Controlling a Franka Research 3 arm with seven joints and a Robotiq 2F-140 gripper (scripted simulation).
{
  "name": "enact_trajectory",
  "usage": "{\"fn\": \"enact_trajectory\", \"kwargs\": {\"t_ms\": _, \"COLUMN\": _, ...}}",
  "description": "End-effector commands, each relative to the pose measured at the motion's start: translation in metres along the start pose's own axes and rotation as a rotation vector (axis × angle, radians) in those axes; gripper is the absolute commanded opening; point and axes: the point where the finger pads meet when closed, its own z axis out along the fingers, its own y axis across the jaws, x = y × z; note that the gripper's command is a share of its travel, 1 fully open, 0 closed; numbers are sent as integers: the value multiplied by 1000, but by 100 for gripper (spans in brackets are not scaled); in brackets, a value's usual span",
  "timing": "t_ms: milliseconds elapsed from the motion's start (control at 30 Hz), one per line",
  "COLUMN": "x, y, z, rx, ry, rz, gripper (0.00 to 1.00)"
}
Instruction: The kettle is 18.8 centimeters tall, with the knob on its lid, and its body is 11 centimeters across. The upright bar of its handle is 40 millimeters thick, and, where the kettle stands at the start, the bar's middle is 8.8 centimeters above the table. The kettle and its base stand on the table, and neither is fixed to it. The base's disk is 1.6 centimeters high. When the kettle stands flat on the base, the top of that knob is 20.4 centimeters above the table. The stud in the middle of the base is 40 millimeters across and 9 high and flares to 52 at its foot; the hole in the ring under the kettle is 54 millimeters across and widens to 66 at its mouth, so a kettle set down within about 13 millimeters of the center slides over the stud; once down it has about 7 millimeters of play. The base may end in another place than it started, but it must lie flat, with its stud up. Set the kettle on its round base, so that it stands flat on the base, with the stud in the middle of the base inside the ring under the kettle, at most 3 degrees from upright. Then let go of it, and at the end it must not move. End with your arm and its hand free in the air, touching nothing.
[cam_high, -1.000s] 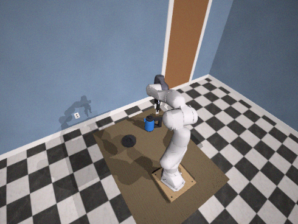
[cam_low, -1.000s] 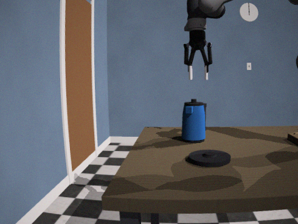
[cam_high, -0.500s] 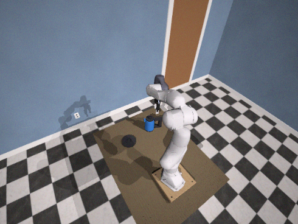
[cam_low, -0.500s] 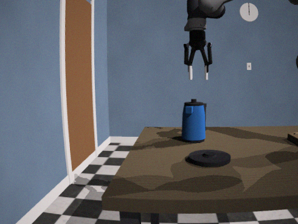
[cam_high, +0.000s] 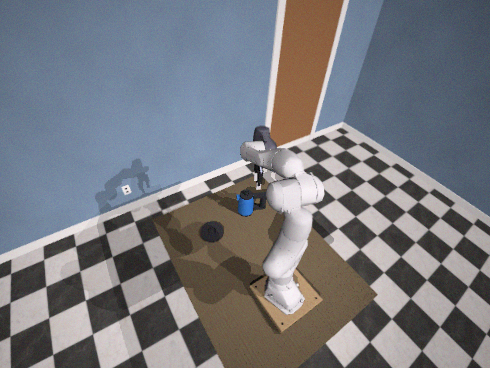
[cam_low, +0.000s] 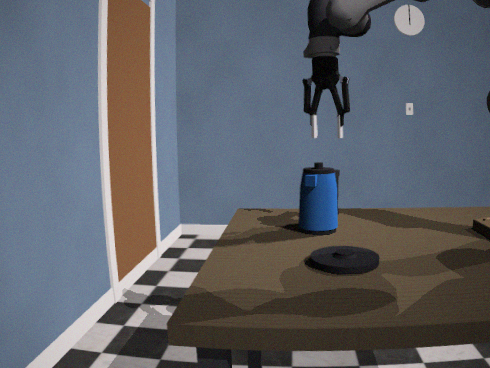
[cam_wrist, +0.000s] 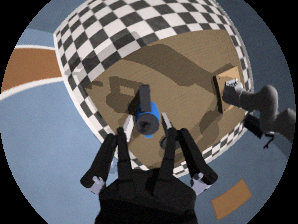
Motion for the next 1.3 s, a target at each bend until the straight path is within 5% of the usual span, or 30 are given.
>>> {"fn": "enact_trajectory", "kwargs": {"t_ms": 0, "x": 0, "y": -4, "z": 12, "rx": 10, "ry": -3, "rz": 0, "gripper": 47}}
{"fn": "enact_trajectory", "kwargs": {"t_ms": 367, "x": 0, "y": -4, "z": 66, "rx": 10, "ry": -3, "rz": 0, "gripper": 47}}
{"fn": "enact_trajectory", "kwargs": {"t_ms": 600, "x": 0, "y": -5, "z": 82, "rx": 10, "ry": -3, "rz": 0, "gripper": 47}}
{"fn": "enact_trajectory", "kwargs": {"t_ms": 1267, "x": 0, "y": -5, "z": 90, "rx": 10, "ry": -3, "rz": 0, "gripper": 47}}
